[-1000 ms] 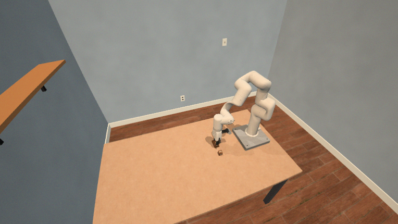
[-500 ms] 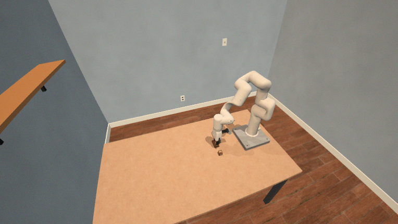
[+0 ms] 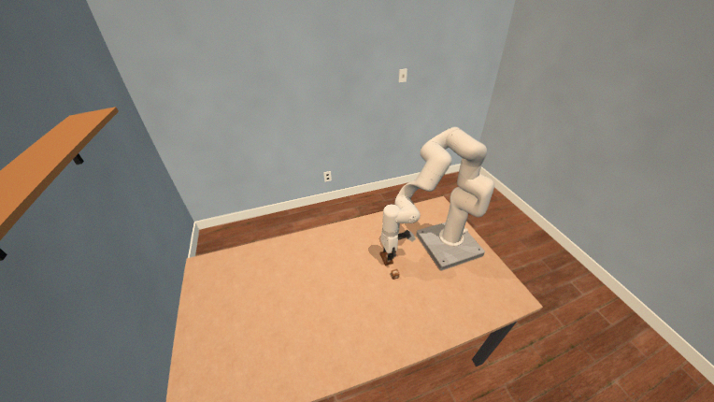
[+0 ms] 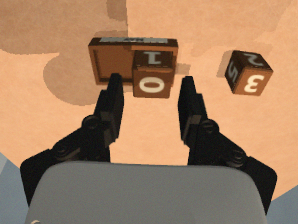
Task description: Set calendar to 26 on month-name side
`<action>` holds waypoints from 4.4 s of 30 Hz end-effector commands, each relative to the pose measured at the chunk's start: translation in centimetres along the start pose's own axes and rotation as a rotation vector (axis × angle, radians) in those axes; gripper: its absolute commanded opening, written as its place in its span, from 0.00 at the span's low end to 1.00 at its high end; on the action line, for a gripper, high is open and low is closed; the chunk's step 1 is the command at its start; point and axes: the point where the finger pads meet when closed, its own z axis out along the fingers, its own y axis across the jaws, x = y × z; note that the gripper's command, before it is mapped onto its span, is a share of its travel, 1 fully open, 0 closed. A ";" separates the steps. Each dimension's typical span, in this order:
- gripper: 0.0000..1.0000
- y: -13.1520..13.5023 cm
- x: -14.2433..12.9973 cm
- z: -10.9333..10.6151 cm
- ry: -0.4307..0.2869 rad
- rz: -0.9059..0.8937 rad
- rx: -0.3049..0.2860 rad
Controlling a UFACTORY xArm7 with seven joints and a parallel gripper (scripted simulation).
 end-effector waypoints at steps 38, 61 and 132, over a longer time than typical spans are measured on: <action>0.49 0.0 -0.3 -0.1 -0.004 0.000 -0.001; 0.49 0.0 -0.3 1.0 -0.004 0.000 -0.001; 0.29 0.0 -0.3 2.7 -0.004 0.000 -0.001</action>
